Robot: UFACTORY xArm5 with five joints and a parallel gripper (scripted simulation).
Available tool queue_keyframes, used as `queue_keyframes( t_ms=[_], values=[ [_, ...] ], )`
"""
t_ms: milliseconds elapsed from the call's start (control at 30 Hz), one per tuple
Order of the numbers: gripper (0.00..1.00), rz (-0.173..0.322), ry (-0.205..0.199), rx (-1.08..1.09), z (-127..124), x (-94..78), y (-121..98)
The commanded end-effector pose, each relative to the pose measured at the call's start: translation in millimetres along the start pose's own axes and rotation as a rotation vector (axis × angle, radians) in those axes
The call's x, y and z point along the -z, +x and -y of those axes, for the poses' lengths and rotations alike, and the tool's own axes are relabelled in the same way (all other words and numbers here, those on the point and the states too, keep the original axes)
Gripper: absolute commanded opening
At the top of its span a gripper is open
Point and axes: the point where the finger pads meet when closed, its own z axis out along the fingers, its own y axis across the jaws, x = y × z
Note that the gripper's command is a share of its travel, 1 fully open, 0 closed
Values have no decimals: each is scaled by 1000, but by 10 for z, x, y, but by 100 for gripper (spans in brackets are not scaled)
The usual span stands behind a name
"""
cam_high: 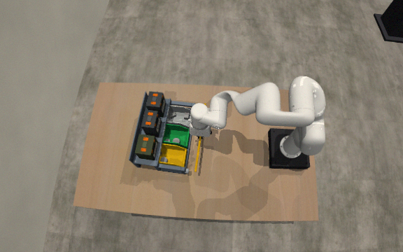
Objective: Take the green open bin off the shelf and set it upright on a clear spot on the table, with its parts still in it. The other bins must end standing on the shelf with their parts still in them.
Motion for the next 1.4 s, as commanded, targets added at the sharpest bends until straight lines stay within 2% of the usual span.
queue_keyframes(
  t_ms=[0,1367],
  values=[
    [0,-6,7,0,-86,22,-1],
    [0,-6,6,0,-870,18,-1]
  ],
)
